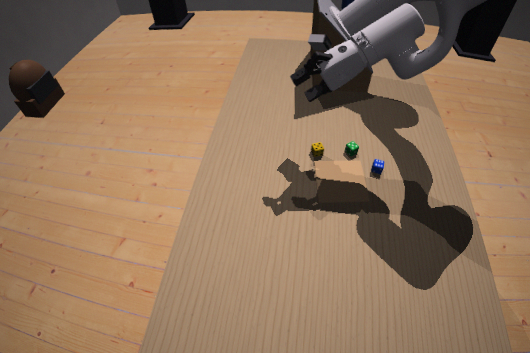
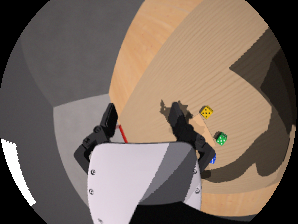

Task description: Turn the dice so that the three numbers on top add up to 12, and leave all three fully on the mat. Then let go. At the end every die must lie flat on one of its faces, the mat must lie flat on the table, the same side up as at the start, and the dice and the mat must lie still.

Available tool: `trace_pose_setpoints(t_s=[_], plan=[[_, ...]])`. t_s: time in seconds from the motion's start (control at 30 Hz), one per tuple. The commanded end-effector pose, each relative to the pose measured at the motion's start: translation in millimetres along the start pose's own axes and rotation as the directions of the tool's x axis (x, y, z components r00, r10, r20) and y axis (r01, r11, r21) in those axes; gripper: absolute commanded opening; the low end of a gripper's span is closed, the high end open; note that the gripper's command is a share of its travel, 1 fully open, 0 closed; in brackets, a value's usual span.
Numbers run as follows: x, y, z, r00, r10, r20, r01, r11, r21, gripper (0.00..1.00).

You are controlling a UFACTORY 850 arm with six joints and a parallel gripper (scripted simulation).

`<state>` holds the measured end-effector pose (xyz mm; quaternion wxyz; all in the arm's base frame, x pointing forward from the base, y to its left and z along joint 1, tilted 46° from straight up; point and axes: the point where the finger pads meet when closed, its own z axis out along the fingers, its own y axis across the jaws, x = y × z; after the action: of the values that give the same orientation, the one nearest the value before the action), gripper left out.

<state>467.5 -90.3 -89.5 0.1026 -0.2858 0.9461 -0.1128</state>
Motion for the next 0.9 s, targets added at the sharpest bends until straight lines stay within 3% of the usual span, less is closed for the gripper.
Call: trace_pose_setpoints(t_s=[0.0,0.6,0.87], plan=[[-0.3,-0.8,-0.1,1.000,0.001,0.001,-0.001,1.000,0.001,1.00],[0.4,-0.6,0.1,1.000,0.007,-0.002,-0.007,1.000,-0.001,1.00],[26.9,14.4,8.3,0.952,0.271,-0.142,-0.283,0.956,-0.078,1.00]])
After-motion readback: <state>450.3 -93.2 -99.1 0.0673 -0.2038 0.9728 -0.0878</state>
